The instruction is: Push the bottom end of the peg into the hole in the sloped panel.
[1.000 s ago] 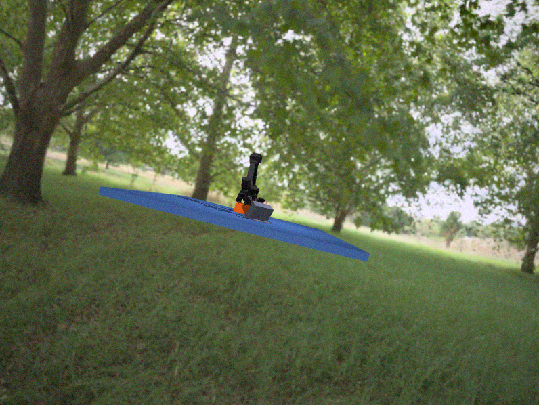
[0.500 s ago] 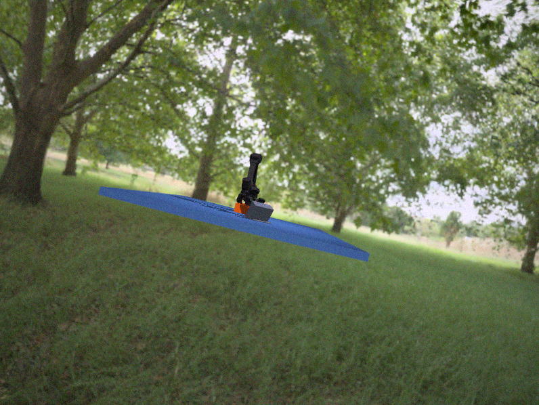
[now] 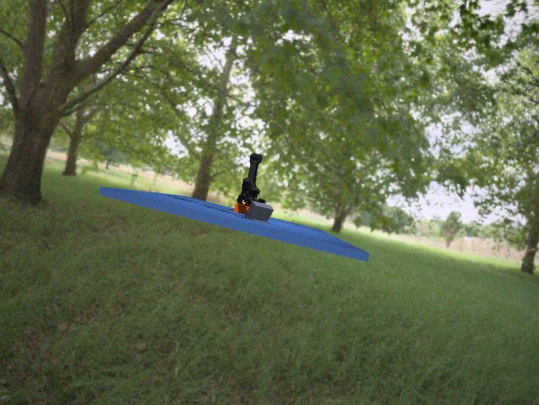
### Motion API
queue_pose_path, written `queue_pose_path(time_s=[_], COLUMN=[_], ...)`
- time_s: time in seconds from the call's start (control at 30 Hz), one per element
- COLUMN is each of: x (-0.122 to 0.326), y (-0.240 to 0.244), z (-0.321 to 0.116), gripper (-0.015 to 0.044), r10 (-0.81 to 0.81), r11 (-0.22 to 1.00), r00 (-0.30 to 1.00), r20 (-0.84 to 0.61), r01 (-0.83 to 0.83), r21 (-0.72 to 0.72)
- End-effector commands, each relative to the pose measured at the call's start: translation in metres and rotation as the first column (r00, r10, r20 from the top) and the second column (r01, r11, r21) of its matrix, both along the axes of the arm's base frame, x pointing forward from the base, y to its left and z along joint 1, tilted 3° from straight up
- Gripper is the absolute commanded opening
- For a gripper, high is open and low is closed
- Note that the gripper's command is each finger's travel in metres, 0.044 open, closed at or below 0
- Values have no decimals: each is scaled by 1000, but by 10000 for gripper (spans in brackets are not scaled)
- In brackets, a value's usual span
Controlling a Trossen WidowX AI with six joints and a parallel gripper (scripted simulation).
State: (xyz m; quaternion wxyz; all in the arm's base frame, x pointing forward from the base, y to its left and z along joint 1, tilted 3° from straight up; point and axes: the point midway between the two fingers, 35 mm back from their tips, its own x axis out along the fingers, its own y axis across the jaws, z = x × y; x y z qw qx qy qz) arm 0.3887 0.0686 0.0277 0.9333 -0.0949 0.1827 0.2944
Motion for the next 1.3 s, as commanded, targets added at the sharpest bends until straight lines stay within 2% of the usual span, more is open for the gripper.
queue_pose_path(time_s=[0.0, 1.17, 1.27], x=[3, 8, 8], y=[2, 6, 6], z=[-1, -4, -4], gripper=[0, 0, 79], r10=[0, 0, 0], r11=[1000, 1000, 1000], r00=[1000, 1000, 1000], r20=[-1, 0, 0], r01=[0, 0, 0], r21=[2, 0, 0])
